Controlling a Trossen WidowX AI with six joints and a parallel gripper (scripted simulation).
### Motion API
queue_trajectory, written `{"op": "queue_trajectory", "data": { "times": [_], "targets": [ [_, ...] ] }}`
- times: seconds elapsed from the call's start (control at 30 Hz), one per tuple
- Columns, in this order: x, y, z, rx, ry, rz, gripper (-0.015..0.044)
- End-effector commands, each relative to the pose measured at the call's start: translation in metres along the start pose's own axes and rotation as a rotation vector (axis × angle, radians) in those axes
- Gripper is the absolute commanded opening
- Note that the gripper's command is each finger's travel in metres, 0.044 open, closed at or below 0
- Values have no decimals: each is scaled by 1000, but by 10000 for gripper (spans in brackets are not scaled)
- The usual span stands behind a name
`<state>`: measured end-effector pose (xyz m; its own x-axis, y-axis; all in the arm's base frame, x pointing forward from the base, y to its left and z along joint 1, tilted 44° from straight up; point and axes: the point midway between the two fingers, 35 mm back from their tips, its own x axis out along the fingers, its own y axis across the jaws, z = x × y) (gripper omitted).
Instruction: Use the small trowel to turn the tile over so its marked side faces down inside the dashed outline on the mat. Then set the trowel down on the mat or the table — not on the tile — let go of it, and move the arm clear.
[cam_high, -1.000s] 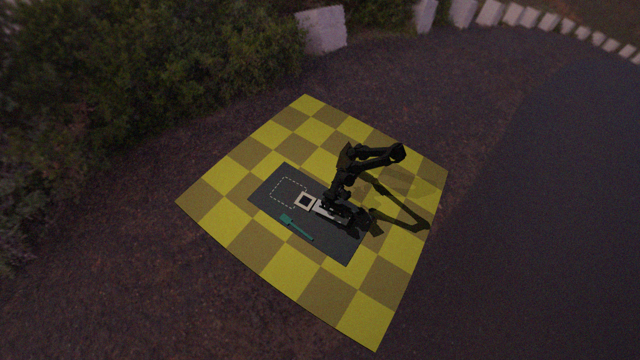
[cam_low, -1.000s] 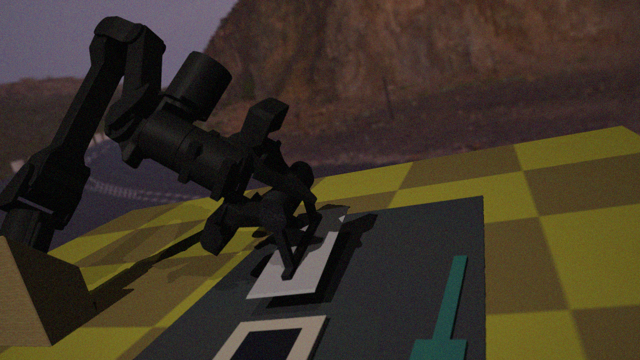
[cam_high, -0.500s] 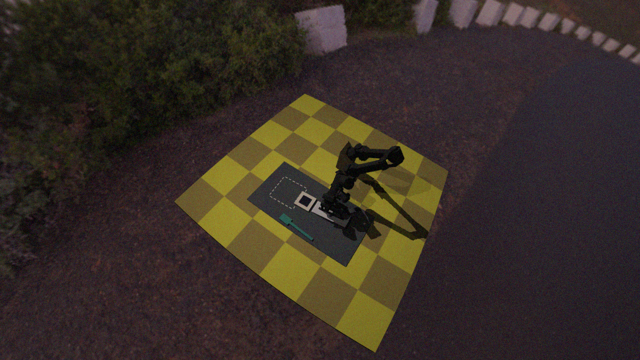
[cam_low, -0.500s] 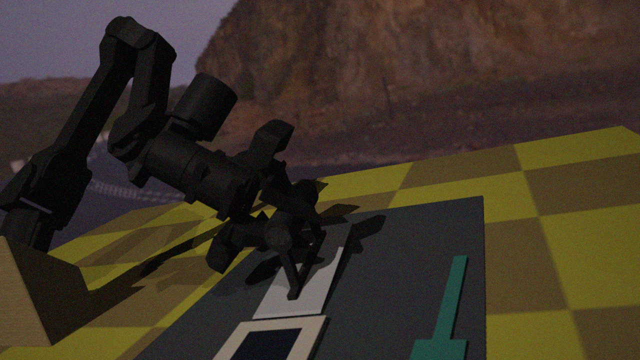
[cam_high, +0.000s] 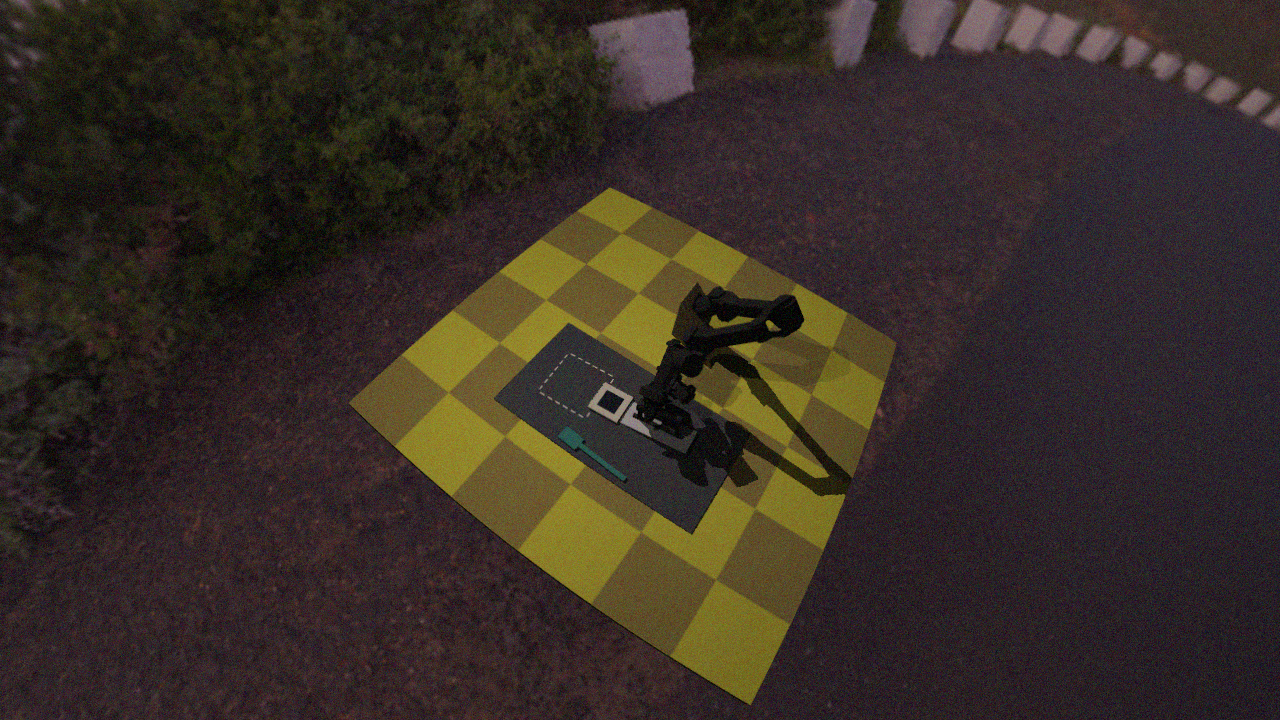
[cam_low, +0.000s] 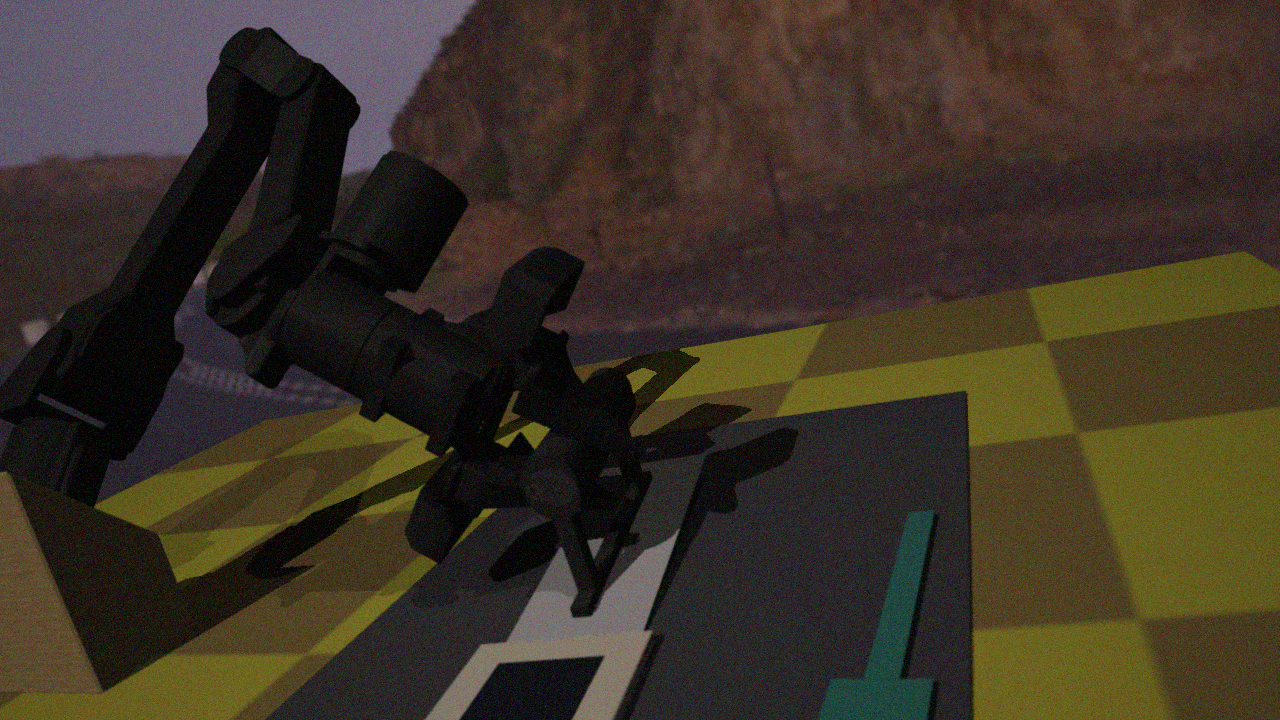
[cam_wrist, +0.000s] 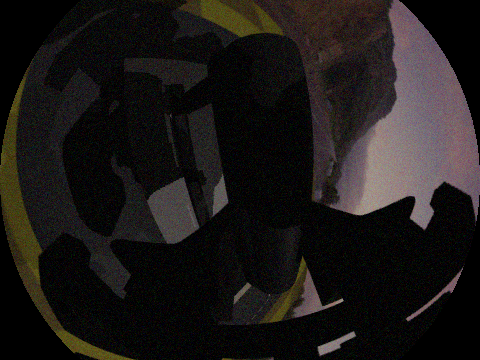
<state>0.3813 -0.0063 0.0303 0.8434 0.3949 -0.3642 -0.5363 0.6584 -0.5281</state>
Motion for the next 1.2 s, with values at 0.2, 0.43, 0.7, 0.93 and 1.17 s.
{"op": "queue_trajectory", "data": {
  "times": [0.2, 0.43, 0.7, 0.93, 1.17],
  "targets": [
    [-1, -2, -19, 1, 7, -3, 0],
    [-3, -2, -30, 1, 7, -3, 0],
    [-4, -3, -35, -11, 16, -4, 0],
    [-12, -13, -31, -76, 71, -3, 0],
    [-23, -26, -38, -81, 75, -3, 0]
  ]
}}
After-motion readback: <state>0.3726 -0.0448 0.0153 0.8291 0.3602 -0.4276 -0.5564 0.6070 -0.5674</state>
